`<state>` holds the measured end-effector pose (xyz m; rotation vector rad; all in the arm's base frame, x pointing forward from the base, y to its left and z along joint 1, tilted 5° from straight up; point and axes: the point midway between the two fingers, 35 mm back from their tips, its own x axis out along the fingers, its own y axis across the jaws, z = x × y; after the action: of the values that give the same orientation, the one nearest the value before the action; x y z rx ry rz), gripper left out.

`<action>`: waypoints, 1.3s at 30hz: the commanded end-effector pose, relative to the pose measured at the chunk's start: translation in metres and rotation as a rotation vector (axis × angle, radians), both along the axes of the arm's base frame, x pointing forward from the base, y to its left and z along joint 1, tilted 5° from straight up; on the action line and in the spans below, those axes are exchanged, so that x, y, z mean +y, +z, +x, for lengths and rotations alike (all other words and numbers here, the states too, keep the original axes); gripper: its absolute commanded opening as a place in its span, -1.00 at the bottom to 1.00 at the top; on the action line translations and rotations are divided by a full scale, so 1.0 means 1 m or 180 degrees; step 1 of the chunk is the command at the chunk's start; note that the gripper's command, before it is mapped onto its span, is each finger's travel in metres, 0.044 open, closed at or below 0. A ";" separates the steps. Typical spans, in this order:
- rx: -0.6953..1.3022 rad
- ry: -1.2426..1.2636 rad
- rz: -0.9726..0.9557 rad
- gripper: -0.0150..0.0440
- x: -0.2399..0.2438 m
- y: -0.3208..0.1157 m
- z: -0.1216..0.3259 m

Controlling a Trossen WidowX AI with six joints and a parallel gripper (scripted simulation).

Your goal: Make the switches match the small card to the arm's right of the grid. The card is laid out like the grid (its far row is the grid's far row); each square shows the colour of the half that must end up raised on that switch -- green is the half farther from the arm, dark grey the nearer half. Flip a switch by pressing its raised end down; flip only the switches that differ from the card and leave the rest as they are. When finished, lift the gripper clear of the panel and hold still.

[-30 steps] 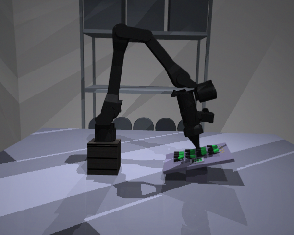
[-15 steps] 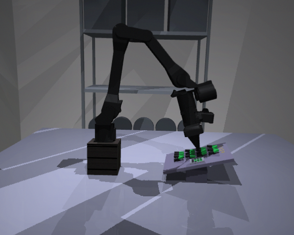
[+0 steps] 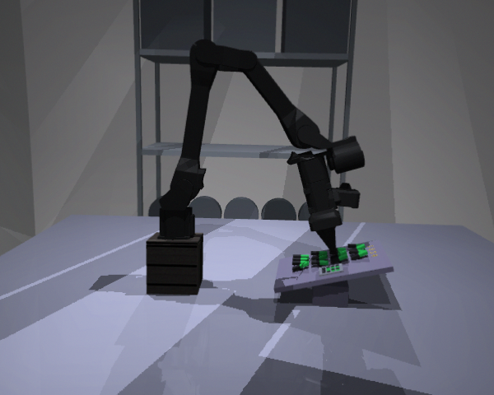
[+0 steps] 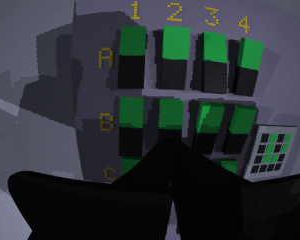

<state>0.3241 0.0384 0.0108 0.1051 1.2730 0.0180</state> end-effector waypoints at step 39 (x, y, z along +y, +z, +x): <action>0.0086 -0.0006 -0.0018 -0.49 -0.029 0.062 0.001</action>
<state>0.3182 0.0163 0.0689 0.1019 1.3047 0.0056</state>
